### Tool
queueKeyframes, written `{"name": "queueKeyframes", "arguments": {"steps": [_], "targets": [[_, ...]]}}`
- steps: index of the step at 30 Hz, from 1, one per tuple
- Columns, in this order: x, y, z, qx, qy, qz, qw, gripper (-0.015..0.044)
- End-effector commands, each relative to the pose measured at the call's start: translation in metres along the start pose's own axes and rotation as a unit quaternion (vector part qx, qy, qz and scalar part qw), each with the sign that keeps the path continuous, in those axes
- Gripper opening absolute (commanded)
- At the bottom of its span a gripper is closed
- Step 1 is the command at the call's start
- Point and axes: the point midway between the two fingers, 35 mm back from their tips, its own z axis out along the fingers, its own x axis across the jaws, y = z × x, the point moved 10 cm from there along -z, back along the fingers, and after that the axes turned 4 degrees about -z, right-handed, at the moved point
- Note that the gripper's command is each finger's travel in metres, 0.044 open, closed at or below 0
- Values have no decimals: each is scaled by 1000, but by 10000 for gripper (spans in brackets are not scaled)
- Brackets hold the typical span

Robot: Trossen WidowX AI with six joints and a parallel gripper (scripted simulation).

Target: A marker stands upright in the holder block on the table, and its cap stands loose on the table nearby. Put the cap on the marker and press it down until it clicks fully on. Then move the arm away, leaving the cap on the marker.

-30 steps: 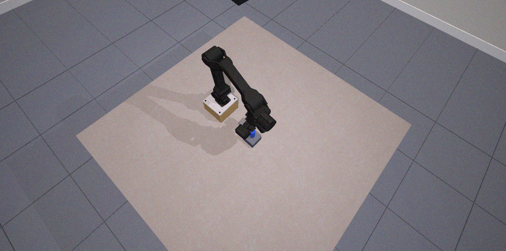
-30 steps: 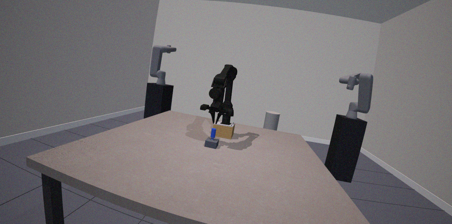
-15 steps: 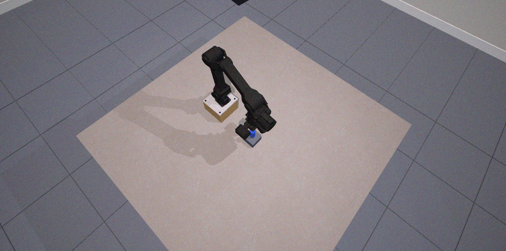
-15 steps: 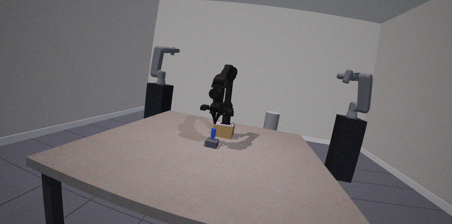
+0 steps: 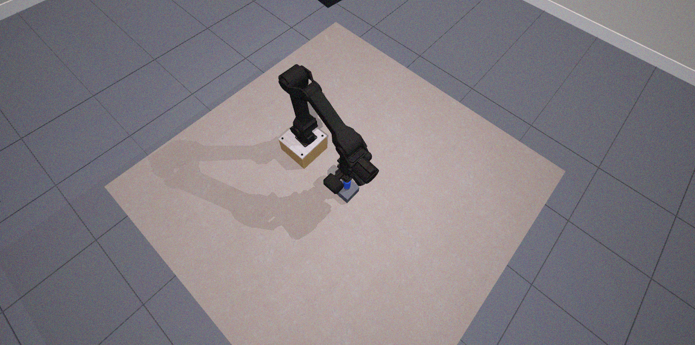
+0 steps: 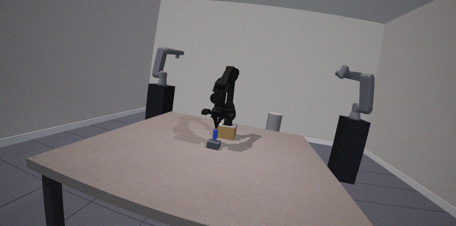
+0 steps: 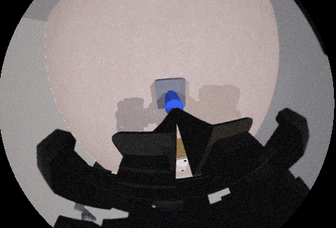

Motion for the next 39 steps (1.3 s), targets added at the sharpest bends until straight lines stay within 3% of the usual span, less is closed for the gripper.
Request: {"name": "queueKeyframes", "arguments": {"steps": [1, 17, 24, 29, 39], "targets": [[0, 0, 7, 1, 0, 0, 1000, 0], [0, 1, 11, -2, 0, 2, 1000, 0], [0, 1, -73, -1, 0, 2, 1000, 0], [0, 0, -76, -1, 0, 2, 1000, 0], [0, 0, -76, -1, 0, 2, 1000, 263]]}}
